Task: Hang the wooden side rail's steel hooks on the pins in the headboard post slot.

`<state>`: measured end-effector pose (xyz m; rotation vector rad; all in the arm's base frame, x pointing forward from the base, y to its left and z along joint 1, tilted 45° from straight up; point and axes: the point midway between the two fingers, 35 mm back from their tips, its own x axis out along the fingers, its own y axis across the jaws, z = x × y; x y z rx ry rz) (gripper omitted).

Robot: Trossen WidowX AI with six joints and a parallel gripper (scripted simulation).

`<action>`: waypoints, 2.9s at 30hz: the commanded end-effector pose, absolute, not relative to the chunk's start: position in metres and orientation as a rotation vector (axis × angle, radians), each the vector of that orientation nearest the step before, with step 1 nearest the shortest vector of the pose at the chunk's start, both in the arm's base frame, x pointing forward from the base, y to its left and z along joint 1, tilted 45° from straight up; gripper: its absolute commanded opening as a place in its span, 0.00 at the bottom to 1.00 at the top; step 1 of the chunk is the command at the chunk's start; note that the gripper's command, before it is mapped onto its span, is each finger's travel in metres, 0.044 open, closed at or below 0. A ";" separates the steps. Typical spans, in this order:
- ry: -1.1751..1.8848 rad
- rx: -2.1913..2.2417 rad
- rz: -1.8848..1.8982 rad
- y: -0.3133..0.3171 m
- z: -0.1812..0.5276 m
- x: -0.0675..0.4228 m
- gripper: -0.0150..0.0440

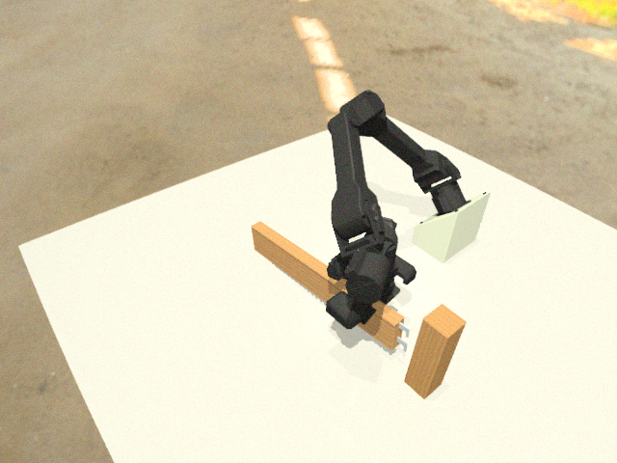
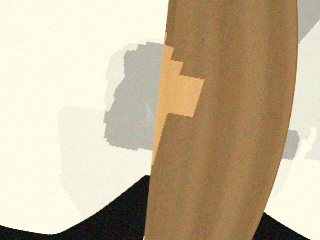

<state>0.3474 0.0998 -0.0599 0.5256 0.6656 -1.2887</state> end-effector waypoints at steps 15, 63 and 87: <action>0.665 0.532 -1.274 0.107 -0.060 0.348 0.25; 0.666 0.532 -1.274 0.110 -0.064 0.346 0.25; 0.666 0.532 -1.273 0.113 -0.064 0.348 0.25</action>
